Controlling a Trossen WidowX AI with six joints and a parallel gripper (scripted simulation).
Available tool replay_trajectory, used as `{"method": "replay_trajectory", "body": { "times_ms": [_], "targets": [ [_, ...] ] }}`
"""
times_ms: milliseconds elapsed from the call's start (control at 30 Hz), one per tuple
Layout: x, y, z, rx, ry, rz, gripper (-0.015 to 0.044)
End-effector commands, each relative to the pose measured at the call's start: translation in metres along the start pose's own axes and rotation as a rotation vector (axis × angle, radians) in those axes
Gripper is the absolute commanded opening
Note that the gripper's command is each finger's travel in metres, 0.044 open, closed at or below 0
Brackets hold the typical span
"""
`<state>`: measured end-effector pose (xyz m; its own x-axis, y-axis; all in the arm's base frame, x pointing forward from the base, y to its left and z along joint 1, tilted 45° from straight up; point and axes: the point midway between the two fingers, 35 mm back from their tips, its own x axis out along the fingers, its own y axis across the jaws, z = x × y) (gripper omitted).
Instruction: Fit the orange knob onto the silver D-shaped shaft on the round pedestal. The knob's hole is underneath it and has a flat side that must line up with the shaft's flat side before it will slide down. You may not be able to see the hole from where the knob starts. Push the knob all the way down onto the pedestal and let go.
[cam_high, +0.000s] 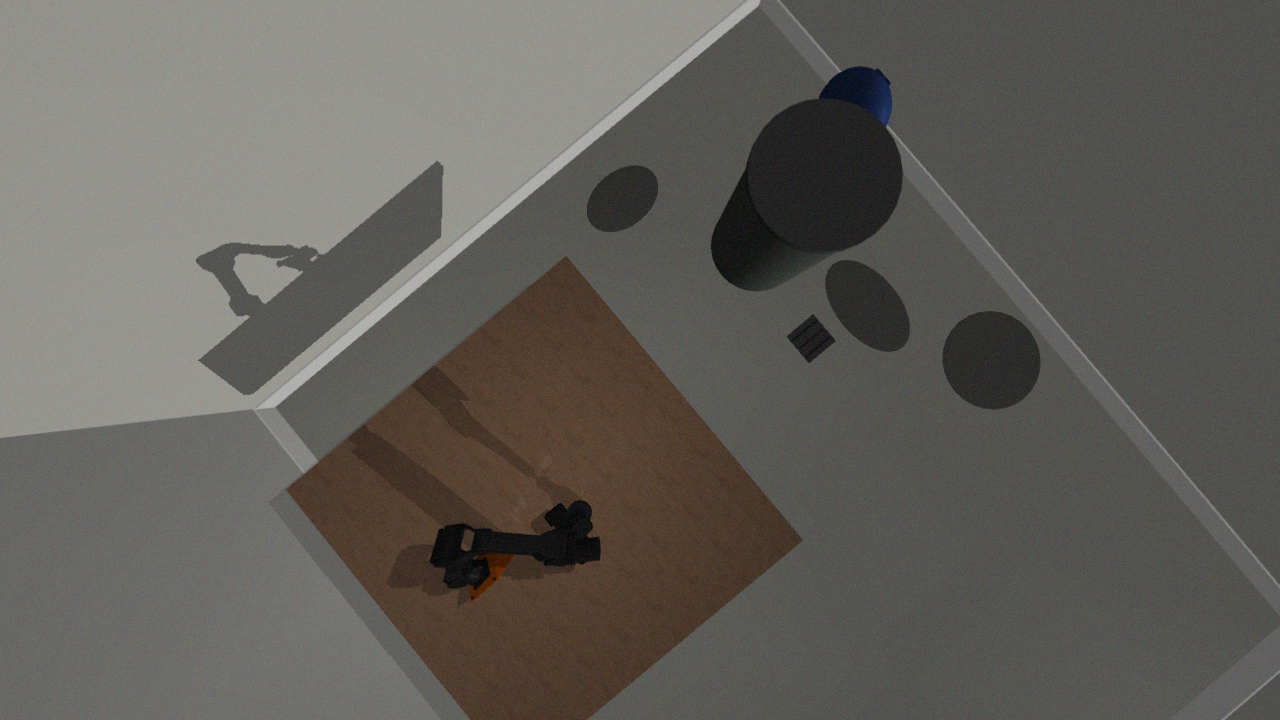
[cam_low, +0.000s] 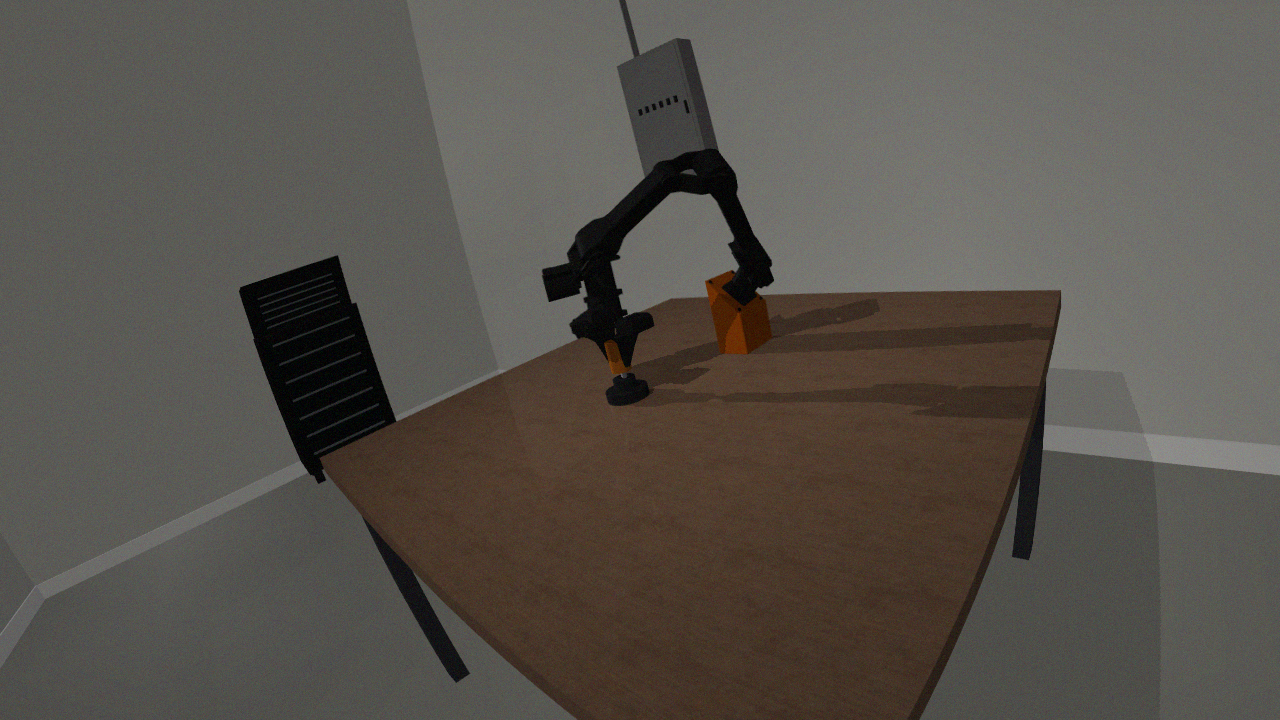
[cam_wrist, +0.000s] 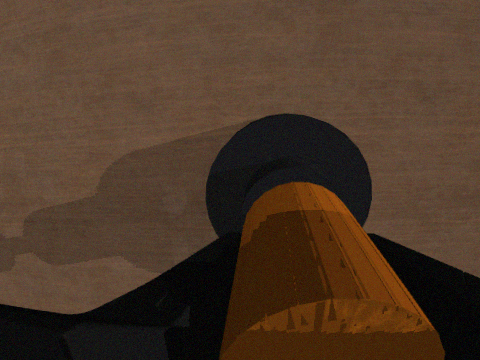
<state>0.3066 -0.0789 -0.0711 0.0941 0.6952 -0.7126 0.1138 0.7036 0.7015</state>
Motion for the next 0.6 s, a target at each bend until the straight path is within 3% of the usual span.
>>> {"method": "replay_trajectory", "body": {
  "times_ms": [0,567],
  "targets": [
    [0.0006,0.0016,-0.0016,-0.033,0.004,0.006,0.0],
    [0.0045,0.0003,-0.0009,0.052,0.004,0.006,0.0]
  ]
}}
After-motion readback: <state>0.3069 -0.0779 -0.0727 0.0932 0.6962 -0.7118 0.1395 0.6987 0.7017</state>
